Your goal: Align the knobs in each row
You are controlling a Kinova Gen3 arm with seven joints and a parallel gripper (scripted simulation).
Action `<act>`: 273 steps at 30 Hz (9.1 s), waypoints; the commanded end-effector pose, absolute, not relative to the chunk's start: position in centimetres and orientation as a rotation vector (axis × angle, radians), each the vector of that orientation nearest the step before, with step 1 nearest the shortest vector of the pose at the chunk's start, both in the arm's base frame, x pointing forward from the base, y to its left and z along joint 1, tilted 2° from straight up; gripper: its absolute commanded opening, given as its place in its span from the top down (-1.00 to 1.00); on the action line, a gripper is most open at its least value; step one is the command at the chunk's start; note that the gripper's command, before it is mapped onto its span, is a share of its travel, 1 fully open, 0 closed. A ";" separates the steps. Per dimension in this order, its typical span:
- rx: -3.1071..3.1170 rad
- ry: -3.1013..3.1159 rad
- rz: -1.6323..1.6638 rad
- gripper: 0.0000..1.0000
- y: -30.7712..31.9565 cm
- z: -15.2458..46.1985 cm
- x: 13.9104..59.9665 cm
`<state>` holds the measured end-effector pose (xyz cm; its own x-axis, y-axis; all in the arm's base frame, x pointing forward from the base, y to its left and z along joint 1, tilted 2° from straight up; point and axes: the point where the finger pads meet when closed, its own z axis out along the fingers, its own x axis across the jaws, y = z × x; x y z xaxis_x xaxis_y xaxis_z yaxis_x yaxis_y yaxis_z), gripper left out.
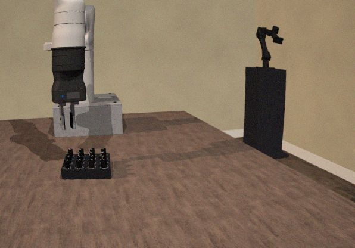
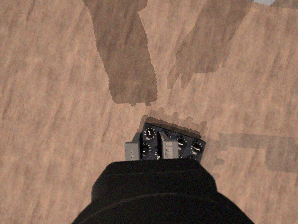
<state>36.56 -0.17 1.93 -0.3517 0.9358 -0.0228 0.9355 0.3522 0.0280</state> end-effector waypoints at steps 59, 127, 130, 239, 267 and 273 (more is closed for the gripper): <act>1.769 2.553 0.016 0.07 -0.1 1.0 36.6; 1.769 2.553 0.016 0.07 -0.1 -2.4 36.7; 1.769 2.553 0.016 0.07 -0.1 -2.4 36.7; 1.769 2.554 0.016 0.40 -0.1 -3.8 36.7; 1.309 2.816 0.007 0.40 -0.1 -3.8 36.7; 1.157 2.882 0.004 0.40 -0.1 -3.8 36.7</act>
